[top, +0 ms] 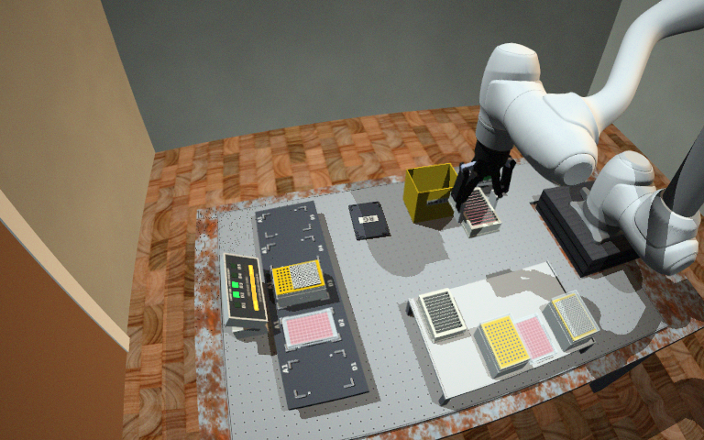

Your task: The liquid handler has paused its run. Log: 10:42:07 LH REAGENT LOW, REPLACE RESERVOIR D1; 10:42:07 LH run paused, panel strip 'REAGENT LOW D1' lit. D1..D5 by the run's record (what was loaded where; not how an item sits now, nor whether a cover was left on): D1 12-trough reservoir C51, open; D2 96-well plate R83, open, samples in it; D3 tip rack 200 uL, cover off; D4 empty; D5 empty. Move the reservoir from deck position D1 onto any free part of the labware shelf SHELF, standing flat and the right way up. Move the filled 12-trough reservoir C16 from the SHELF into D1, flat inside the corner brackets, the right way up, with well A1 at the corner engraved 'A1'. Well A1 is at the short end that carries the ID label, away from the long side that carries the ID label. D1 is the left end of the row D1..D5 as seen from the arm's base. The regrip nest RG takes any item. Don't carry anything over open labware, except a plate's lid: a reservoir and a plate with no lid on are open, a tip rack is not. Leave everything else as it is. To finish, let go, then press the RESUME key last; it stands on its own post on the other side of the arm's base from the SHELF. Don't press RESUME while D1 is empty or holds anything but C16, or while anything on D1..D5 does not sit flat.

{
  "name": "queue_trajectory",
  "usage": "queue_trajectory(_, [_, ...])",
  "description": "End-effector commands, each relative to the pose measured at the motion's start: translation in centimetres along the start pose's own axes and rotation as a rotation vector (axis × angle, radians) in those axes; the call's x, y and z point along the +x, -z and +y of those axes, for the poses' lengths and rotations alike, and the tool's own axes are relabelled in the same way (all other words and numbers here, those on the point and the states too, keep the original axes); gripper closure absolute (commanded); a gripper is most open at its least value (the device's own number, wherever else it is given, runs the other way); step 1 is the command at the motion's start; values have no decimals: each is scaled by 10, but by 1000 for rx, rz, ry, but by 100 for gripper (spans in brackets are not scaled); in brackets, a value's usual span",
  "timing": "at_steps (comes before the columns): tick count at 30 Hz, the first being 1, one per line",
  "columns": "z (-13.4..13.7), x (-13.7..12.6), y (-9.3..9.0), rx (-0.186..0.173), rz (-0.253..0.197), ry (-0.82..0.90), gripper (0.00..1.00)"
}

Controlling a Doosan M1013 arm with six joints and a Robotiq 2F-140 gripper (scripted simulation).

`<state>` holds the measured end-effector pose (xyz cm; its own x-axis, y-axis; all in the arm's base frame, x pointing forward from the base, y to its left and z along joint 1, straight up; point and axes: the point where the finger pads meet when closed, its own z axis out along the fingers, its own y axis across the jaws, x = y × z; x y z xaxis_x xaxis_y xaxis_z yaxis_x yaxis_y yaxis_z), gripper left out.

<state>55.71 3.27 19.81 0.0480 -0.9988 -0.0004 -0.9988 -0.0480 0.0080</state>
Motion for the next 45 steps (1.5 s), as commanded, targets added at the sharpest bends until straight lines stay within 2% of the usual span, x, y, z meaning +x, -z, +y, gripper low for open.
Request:
queue_trajectory(1, [-5,0,0,0,0,0,100])
queue_trajectory(45, [-96,1,0,0,0,0,100])
